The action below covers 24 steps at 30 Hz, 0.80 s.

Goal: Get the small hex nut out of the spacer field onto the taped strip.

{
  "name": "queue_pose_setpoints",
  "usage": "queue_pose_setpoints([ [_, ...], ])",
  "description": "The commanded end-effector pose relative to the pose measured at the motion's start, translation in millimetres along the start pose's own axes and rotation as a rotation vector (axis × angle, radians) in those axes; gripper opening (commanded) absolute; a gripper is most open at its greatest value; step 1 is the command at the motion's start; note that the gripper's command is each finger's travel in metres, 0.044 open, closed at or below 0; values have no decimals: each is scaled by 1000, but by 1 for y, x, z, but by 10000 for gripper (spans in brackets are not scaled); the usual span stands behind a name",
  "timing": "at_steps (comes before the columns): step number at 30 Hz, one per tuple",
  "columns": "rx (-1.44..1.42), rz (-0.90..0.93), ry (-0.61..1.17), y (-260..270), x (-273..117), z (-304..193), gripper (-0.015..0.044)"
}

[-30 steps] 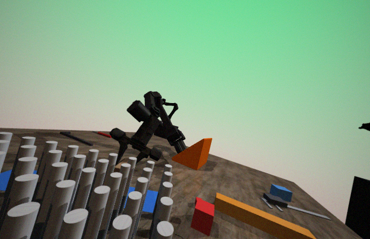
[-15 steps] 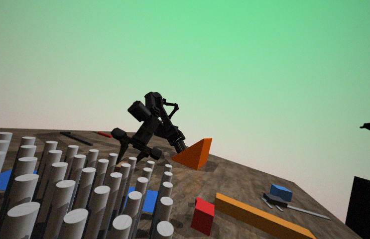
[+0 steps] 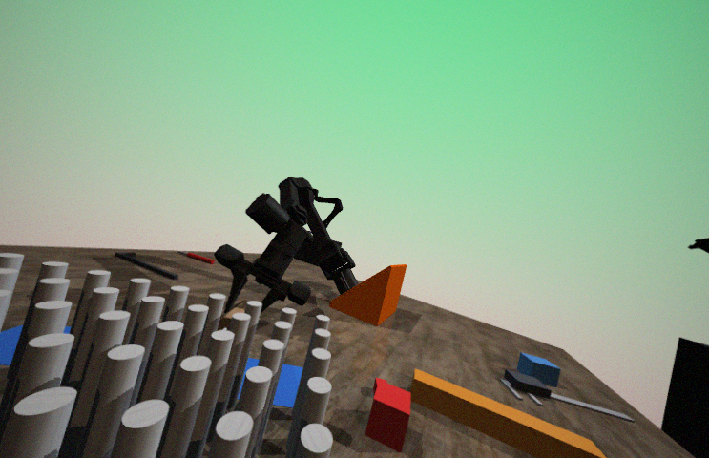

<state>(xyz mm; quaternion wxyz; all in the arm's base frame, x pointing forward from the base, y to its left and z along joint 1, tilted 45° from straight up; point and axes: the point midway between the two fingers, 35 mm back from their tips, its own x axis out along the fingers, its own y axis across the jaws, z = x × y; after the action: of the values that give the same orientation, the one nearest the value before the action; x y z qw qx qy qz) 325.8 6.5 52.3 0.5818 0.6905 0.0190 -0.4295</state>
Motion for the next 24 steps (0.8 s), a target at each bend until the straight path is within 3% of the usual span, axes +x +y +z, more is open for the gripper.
queue_pose_setpoints([
  [1, -7, 0, 2, 0, -2, 3, 0],
  [24, -7, 0, 1, 0, -8, 13, 0],
])
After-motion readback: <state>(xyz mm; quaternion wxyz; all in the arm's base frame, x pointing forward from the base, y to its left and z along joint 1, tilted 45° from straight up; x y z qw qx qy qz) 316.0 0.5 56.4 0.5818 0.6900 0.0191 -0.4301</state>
